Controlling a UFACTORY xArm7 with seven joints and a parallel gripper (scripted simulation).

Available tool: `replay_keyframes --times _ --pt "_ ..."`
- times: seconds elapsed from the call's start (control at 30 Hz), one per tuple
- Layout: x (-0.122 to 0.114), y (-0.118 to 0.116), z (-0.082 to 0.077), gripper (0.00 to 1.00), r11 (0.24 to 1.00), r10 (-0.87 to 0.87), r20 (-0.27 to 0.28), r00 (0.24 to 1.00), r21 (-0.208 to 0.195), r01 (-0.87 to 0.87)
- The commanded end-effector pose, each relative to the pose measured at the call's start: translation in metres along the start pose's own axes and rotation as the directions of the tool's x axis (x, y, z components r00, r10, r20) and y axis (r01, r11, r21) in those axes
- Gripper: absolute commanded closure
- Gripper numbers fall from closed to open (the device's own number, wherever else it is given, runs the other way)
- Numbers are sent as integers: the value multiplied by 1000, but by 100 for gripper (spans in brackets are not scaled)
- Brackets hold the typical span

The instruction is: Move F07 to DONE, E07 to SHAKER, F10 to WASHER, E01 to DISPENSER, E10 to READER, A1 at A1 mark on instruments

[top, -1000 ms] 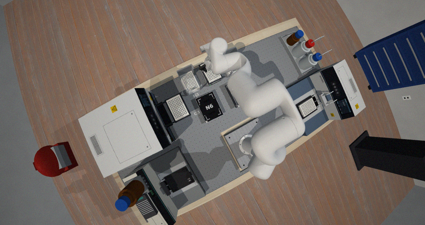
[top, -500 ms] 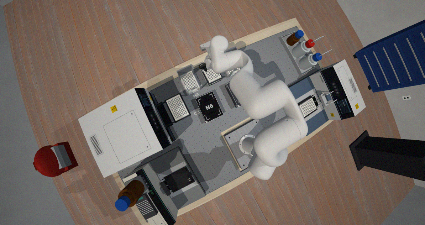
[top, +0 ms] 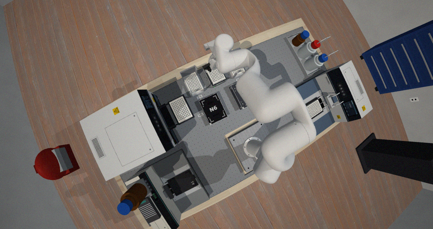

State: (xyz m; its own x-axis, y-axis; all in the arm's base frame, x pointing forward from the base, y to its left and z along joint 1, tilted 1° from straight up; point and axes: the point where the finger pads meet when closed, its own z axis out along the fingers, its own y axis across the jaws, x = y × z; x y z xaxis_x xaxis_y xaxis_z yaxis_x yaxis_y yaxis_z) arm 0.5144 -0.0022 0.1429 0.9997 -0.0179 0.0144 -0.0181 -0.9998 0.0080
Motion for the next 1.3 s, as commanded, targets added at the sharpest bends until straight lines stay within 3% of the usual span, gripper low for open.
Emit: replay_keyframes --times 0.0,1.03,1.27 --pt "2 0 -6 0 1000 0 -6 1000 0 0" --pt "2 0 -42 0 1000 0 -6 1000 1 0" --pt "2 0 -42 0 1000 0 -6 1000 1 0"
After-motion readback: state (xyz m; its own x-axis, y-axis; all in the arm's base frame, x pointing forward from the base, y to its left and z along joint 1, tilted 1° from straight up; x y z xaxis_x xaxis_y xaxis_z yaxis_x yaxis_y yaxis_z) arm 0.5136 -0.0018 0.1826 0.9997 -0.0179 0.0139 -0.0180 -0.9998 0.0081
